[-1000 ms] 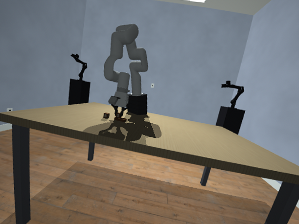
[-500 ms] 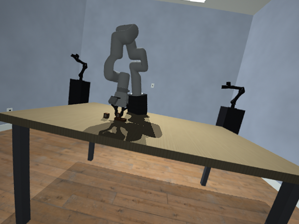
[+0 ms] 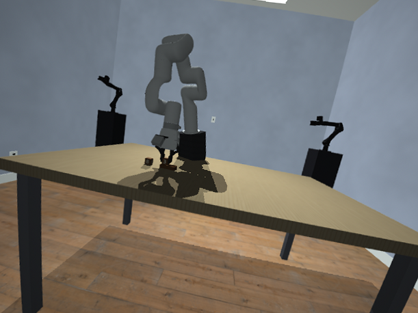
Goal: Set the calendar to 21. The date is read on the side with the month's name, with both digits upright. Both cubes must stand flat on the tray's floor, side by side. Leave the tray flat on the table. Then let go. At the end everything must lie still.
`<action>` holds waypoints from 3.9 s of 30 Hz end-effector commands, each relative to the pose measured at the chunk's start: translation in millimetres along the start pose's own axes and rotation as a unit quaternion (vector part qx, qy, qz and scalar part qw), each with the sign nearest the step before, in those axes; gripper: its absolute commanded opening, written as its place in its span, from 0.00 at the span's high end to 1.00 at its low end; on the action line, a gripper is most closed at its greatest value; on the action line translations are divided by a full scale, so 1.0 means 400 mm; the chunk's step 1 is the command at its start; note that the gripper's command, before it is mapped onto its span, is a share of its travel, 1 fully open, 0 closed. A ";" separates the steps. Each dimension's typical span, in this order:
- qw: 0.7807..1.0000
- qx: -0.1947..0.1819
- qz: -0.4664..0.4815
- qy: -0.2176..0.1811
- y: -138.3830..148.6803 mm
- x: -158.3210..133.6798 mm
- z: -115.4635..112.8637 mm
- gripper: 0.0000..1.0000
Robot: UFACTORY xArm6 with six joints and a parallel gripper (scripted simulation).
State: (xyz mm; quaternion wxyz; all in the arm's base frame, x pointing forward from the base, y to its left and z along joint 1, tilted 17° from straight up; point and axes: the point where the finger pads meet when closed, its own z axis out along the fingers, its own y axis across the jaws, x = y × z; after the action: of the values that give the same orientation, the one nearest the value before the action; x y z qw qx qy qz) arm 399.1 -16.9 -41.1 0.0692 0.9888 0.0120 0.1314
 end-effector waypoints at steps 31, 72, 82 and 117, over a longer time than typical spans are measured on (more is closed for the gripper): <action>1.000 0.000 0.000 0.001 0.000 0.003 0.020 0.71; 1.000 0.000 0.000 0.001 0.000 0.003 0.020 0.71; 1.000 0.000 0.000 0.001 0.000 0.003 0.020 0.67; 1.000 0.000 0.000 0.001 0.000 0.003 -0.022 0.51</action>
State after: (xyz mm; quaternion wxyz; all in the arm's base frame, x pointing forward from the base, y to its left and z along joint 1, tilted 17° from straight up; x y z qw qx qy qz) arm 398.5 -16.7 -40.1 0.0692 0.9887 0.0120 0.1325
